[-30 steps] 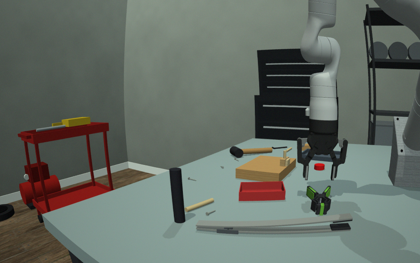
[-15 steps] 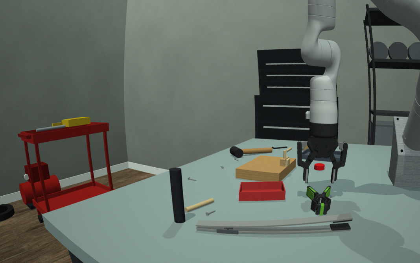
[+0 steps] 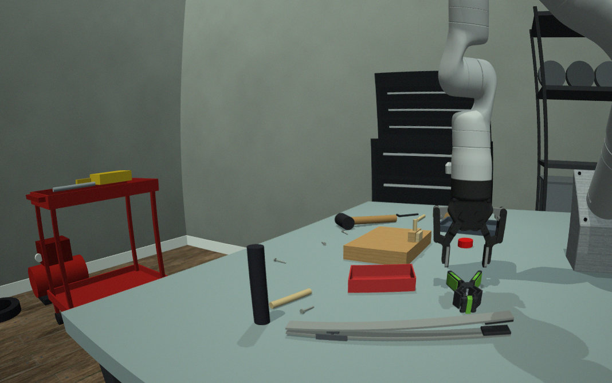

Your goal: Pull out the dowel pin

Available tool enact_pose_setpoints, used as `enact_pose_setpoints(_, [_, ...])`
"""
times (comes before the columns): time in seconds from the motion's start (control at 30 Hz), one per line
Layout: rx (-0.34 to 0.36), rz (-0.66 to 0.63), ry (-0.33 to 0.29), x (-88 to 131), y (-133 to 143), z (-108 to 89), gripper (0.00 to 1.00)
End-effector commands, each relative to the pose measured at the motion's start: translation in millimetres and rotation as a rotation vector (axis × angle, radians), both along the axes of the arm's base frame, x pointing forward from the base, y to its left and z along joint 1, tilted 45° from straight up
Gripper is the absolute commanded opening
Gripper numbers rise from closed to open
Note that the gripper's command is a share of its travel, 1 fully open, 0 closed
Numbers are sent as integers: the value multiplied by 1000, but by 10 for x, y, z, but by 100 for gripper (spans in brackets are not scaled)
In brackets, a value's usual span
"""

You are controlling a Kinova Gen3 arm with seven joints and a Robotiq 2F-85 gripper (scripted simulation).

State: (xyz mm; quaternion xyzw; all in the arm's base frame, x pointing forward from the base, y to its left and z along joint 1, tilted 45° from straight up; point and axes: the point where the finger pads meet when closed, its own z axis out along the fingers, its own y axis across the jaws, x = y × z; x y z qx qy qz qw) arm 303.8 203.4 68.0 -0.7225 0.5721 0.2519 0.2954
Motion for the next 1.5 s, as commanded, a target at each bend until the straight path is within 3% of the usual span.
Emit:
enact_pose_setpoints(0.0, [-5,-1,-2,-3,-12,-18,77])
enact_pose_setpoints(1.47, [-5,-1,-2,-33,-31,-36,77])
